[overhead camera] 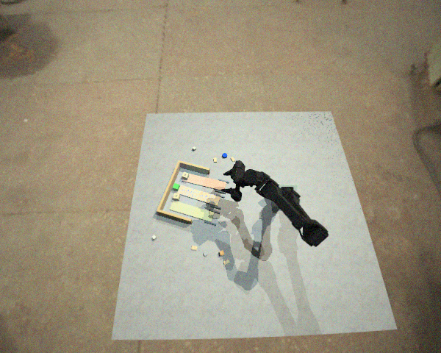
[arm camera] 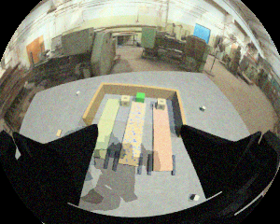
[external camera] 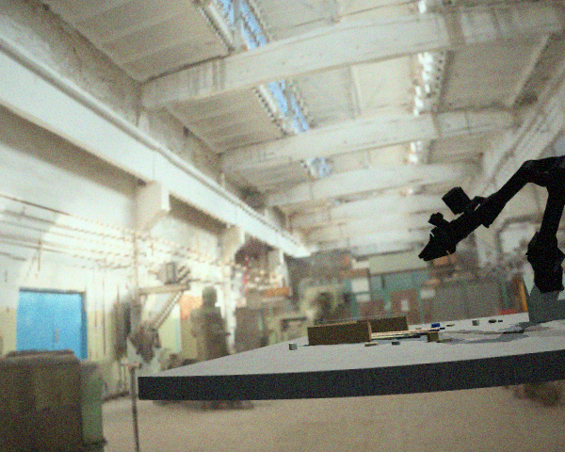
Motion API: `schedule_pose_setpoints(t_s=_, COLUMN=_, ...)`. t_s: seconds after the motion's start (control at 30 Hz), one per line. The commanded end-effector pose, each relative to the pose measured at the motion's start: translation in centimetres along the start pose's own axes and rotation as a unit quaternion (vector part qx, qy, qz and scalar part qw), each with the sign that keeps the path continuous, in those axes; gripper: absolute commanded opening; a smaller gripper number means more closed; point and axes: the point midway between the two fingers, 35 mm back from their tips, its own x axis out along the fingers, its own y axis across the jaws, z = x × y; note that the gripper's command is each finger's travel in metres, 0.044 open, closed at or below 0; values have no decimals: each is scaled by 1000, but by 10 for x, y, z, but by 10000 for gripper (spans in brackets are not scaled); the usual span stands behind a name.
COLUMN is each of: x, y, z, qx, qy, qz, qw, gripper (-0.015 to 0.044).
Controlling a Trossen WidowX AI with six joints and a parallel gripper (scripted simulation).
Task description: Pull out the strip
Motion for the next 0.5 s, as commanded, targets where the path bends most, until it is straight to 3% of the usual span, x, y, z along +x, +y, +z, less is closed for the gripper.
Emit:
schedule_pose_setpoints(t_s=0.0, x=4, y=-8, z=-13, qx=-36, qy=43, qz=54, qw=997, gripper=400)
schedule_pose_setpoints(t_s=0.33, x=4, y=-8, z=-13, qx=-36, qy=43, qz=54, qw=997, gripper=400)
schedule_pose_setpoints(t_s=0.47, x=21, y=-20, z=-13, qx=-21, qy=90, qz=34, qw=995, gripper=295)
